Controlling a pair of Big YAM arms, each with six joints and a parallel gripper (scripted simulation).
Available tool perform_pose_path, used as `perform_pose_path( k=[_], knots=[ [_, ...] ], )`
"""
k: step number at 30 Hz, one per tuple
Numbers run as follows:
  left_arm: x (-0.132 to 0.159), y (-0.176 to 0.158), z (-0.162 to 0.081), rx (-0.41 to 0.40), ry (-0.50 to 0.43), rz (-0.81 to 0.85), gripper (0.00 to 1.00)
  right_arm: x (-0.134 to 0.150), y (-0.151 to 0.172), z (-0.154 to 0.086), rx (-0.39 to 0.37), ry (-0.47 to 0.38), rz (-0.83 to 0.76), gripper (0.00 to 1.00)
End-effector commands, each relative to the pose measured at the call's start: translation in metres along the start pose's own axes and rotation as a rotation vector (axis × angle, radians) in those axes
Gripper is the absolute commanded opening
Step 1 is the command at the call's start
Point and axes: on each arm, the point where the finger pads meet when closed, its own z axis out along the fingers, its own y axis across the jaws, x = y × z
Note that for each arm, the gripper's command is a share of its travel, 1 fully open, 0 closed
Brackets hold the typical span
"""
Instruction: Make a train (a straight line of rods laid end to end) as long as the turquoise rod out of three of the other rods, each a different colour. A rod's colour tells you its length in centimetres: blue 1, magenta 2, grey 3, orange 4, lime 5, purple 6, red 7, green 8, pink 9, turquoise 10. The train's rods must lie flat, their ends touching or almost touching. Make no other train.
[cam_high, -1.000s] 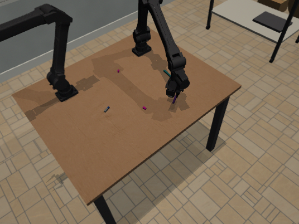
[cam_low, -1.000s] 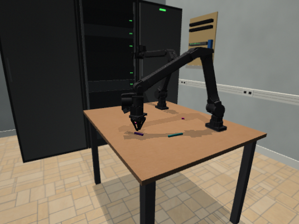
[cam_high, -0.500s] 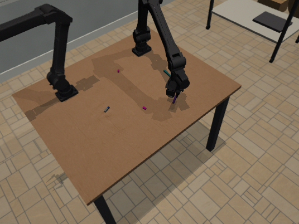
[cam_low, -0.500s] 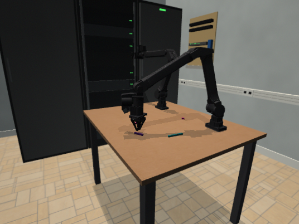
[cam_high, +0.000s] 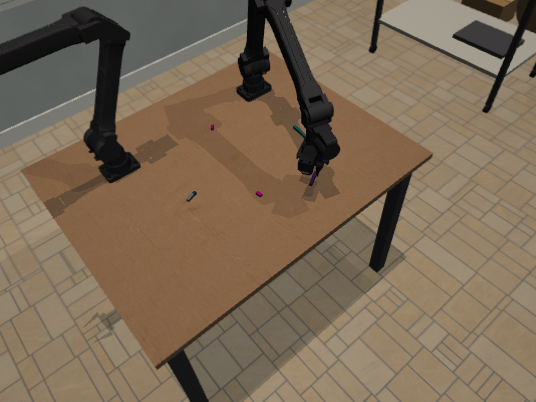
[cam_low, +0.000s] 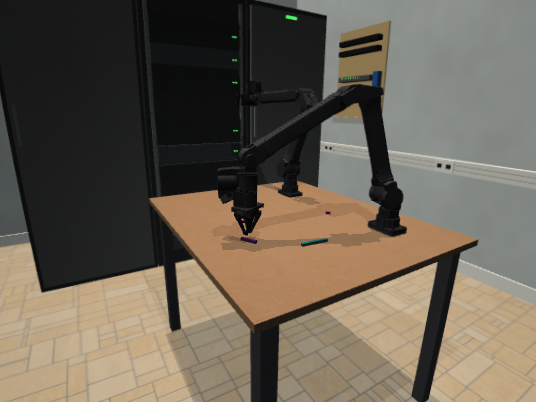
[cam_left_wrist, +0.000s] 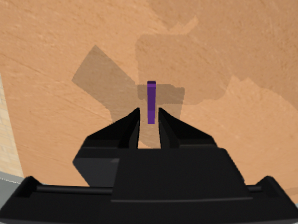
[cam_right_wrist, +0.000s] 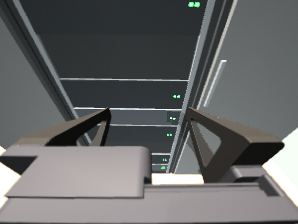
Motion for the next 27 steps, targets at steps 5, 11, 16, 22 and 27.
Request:
perform_pose_path(
  k=[5, 11, 16, 22, 27],
  knots=[
    [0.0116, -0.0006, 0.0169, 0.018, 0.019, 0.0, 0.23, -0.0115, -0.0091, -0.0043, 0.019, -0.035, 0.012, 1.0],
    [0.0087, -0.005, 0.0157, 0.017, 0.019, 0.008, 0.23, -0.0115, -0.0091, -0.0043, 0.019, -0.035, 0.012, 1.0],
    [0.009, -0.0053, 0.0157, 0.019, 0.02, 0.008, 0.23, -0.0115, -0.0091, -0.0043, 0.019, -0.035, 0.012, 1.0],
    [0.009, -0.0053, 0.0157, 0.019, 0.02, 0.008, 0.23, -0.0115, -0.0091, -0.0043, 0.019, -0.035, 0.012, 1.0],
    [0.009, -0.0053, 0.0157, 0.019, 0.02, 0.008, 0.23, -0.0115, -0.0091, -0.0043, 0.019, -0.035, 0.012, 1.0]
  ],
)
